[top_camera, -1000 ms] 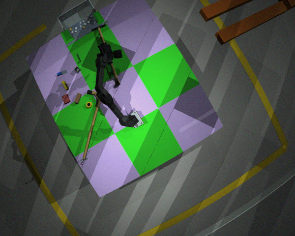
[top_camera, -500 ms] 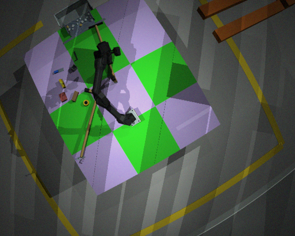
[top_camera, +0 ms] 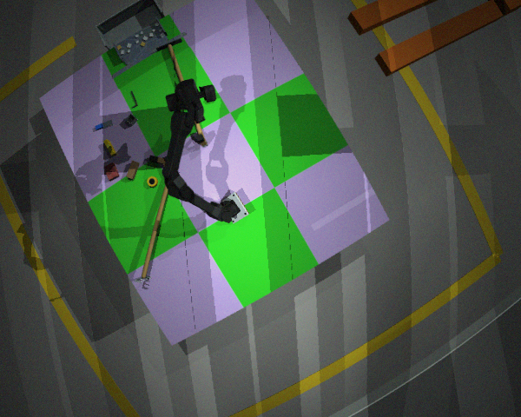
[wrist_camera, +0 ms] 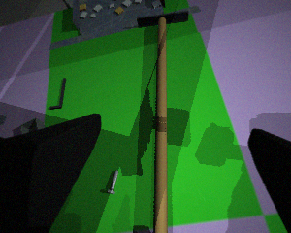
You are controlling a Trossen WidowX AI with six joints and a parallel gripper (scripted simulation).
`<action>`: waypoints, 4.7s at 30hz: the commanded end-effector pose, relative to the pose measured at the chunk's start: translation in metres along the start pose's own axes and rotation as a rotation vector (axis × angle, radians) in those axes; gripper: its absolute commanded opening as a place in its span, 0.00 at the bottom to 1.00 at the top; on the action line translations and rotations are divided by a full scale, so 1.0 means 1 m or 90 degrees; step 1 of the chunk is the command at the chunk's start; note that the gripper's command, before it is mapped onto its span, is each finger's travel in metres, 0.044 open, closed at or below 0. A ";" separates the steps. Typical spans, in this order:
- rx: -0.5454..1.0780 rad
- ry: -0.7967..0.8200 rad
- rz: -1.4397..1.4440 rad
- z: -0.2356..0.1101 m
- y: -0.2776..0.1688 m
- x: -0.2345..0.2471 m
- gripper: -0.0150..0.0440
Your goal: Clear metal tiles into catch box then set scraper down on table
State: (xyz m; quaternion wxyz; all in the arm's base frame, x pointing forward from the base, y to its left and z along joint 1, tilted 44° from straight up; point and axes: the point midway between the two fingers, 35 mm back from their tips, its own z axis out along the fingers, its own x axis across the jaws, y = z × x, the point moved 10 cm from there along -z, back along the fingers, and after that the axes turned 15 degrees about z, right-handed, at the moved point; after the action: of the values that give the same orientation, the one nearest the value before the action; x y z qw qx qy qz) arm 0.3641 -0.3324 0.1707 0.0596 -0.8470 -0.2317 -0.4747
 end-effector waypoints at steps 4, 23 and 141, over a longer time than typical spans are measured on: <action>-0.037 0.032 -0.011 -0.034 -0.003 -0.002 1.00; -0.131 0.099 -0.045 -0.114 -0.023 -0.009 1.00; -0.116 0.075 -0.044 -0.091 -0.021 -0.010 1.00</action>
State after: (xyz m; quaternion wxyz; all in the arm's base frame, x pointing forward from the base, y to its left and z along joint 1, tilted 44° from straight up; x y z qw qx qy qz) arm 0.2664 -0.3462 0.2149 -0.0307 -0.8052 -0.2094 -0.5540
